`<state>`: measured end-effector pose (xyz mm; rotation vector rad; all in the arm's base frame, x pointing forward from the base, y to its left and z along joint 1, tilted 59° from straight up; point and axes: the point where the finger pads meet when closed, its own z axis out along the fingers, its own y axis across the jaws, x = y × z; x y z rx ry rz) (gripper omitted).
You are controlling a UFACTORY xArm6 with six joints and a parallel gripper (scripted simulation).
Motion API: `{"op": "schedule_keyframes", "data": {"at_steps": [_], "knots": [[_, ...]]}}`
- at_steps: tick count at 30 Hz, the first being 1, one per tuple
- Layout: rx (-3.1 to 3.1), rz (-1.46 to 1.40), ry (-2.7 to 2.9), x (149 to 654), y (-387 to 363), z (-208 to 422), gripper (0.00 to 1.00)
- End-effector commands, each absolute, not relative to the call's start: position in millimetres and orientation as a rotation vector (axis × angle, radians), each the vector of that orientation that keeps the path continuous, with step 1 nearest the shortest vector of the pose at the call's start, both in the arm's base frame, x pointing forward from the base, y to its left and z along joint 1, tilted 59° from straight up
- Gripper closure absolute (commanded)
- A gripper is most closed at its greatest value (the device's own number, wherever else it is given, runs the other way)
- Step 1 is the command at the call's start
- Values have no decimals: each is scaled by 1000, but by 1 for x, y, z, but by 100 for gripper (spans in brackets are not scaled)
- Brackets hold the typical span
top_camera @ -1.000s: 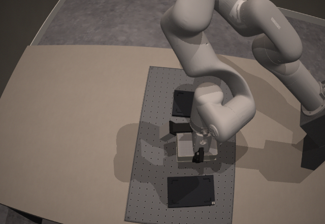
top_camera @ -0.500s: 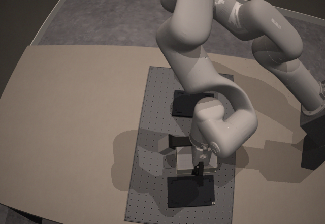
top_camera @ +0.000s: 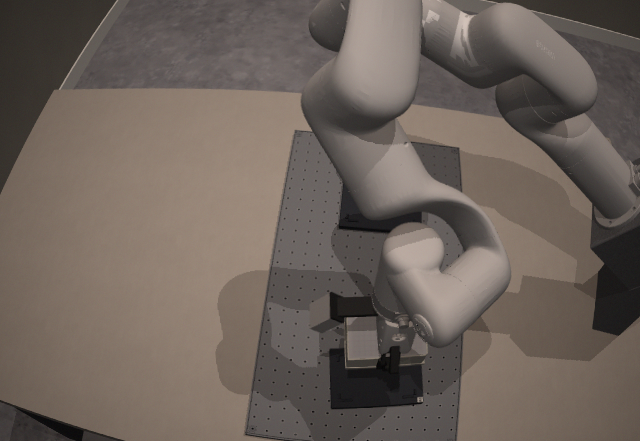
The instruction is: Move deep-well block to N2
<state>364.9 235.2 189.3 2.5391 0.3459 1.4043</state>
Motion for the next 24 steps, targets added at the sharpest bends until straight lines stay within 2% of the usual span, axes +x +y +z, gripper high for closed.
{"op": "schedule_keyframes", "data": {"at_steps": [1,24], "knots": [[2538,1404,344,365,247,187,100],[2538,1404,344,364,265,183,100]]}}
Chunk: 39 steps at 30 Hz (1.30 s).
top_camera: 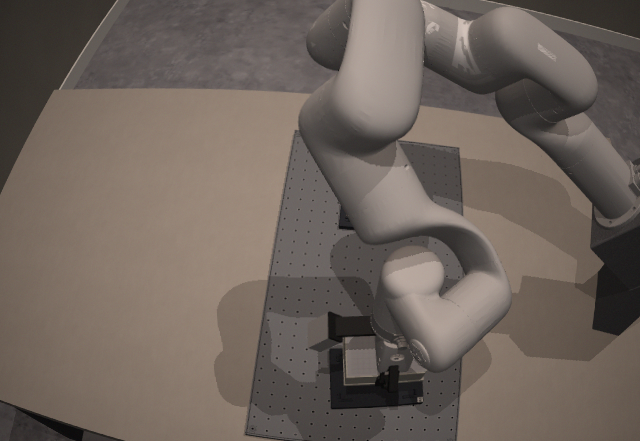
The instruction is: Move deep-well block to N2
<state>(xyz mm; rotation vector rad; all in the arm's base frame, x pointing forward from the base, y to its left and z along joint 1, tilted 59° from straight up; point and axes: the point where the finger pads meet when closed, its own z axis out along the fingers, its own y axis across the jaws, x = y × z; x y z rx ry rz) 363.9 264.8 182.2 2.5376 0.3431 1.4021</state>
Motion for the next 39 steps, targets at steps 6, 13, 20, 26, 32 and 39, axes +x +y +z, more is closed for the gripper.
{"op": "schedule_keyframes", "data": {"at_steps": [6,13,20,26,32,39], "knots": [[2538,1404,344,364,265,183,100],[2538,1404,344,364,264,183,100],[2538,1404,344,364,264,183,100],[2538,1404,344,369,264,180,100],[2538,1404,344,376,263,175,100],[2538,1404,344,386,262,169,100]]}}
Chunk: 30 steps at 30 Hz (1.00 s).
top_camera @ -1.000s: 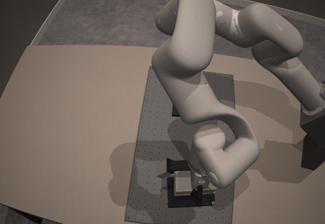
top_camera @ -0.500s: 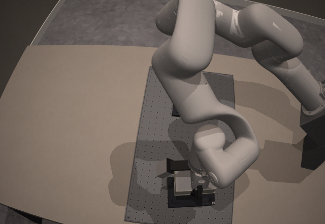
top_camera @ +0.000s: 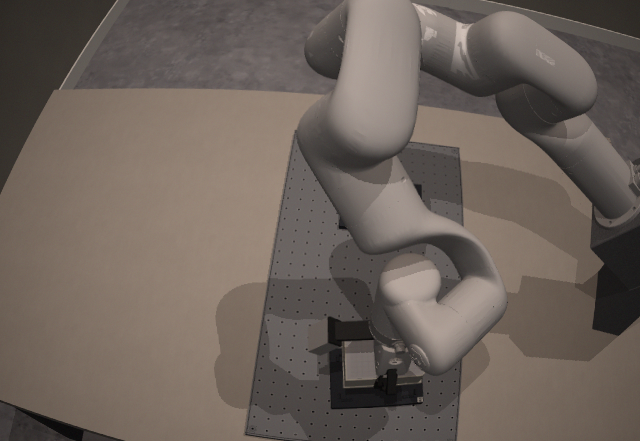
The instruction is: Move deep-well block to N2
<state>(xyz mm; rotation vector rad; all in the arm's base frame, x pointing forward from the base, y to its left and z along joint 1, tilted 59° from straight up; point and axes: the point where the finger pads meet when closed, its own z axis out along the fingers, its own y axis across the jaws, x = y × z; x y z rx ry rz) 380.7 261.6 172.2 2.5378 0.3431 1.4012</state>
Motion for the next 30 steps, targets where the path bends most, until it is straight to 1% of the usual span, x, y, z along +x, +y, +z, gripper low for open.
{"op": "schedule_keyframes", "data": {"at_steps": [1,30], "knots": [[2538,1404,344,388,262,168,100],[2538,1404,344,423,258,147,100]]}}
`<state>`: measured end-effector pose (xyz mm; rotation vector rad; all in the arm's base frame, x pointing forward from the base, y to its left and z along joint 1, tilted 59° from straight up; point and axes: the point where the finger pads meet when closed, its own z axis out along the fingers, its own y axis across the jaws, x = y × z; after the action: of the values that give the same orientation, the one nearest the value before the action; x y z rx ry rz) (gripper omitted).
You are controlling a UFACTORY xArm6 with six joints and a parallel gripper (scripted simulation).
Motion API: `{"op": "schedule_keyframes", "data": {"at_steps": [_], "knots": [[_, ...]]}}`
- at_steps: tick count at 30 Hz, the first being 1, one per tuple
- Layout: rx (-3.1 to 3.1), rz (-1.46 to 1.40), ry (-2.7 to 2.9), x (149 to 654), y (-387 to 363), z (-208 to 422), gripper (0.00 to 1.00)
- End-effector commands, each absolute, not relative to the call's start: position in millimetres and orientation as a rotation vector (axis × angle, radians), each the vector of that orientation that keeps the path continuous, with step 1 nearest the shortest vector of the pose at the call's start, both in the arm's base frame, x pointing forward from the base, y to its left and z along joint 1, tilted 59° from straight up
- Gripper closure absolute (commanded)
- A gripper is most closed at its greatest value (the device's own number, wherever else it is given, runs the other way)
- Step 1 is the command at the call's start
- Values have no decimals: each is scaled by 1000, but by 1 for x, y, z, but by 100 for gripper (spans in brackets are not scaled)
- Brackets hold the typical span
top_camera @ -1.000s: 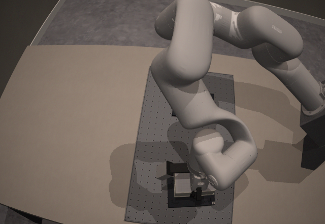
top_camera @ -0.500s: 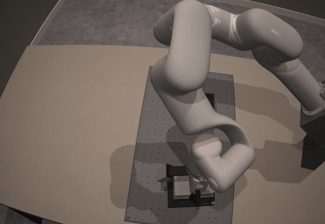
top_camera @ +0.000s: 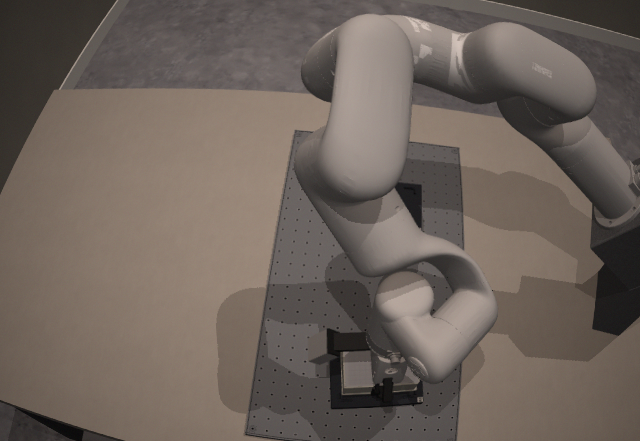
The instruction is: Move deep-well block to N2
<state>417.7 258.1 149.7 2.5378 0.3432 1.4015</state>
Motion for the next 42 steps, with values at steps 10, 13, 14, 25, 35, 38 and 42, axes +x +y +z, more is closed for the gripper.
{"op": "schedule_keyframes", "data": {"at_steps": [10,13,14,25,35,38,42], "knots": [[2538,1404,344,428,258,144,100],[2538,1404,344,428,258,144,100],[2538,1404,344,428,258,144,100],[2538,1404,344,428,258,144,100],[2538,1404,344,429,258,143,100],[2538,1404,344,429,258,143,100],[2538,1404,344,430,258,143,100]]}}
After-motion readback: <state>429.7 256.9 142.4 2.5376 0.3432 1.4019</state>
